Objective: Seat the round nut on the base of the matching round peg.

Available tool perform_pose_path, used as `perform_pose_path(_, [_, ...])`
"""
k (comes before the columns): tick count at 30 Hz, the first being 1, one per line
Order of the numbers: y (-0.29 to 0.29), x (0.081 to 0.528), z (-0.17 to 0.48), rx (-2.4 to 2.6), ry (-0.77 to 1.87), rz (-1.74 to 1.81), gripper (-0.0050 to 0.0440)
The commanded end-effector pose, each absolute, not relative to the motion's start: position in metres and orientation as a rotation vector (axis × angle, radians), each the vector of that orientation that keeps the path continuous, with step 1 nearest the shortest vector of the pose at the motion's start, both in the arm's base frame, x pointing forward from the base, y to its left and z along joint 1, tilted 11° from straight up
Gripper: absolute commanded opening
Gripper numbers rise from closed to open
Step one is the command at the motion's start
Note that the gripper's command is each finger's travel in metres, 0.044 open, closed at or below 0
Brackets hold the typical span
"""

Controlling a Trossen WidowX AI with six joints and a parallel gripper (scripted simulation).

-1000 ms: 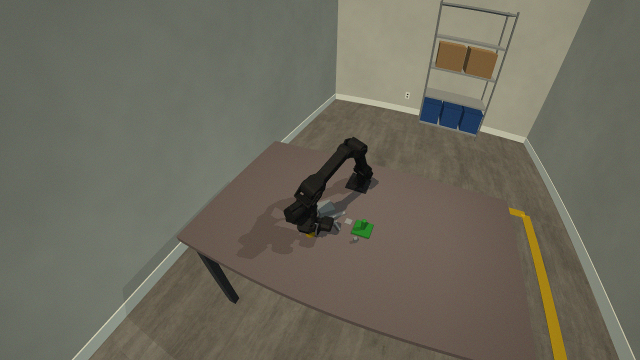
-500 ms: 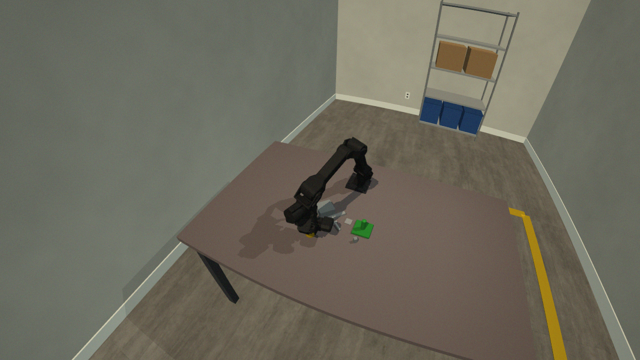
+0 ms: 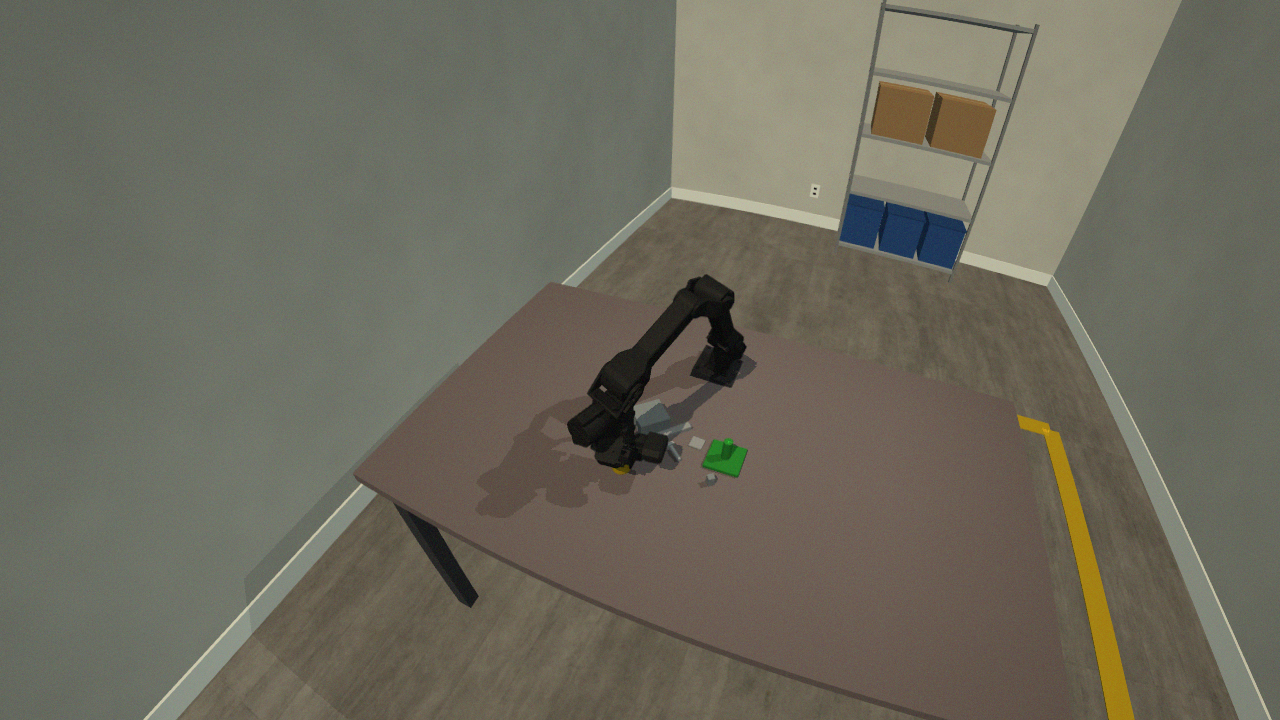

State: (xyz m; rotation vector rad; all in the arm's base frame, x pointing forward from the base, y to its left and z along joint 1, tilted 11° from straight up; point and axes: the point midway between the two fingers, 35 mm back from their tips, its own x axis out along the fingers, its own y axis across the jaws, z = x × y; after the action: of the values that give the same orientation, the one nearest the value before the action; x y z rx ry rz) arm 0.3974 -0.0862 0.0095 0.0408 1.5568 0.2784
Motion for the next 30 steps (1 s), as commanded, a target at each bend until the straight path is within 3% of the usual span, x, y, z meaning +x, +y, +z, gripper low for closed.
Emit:
perform_pose_path(1, [-0.091, 0.406, 0.031, 0.027, 1.522, 0.266, -0.0001])
perform_pose_path(13, [-0.099, 0.408, 0.063, 0.027, 1.522, 0.266, -0.0005])
perform_pose_path(19, [-0.103, 0.408, 0.082, 0.027, 1.522, 0.266, -0.0050])
perform_pose_path(30, [-0.108, 0.405, 0.111, 0.027, 1.522, 0.265, -0.0050])
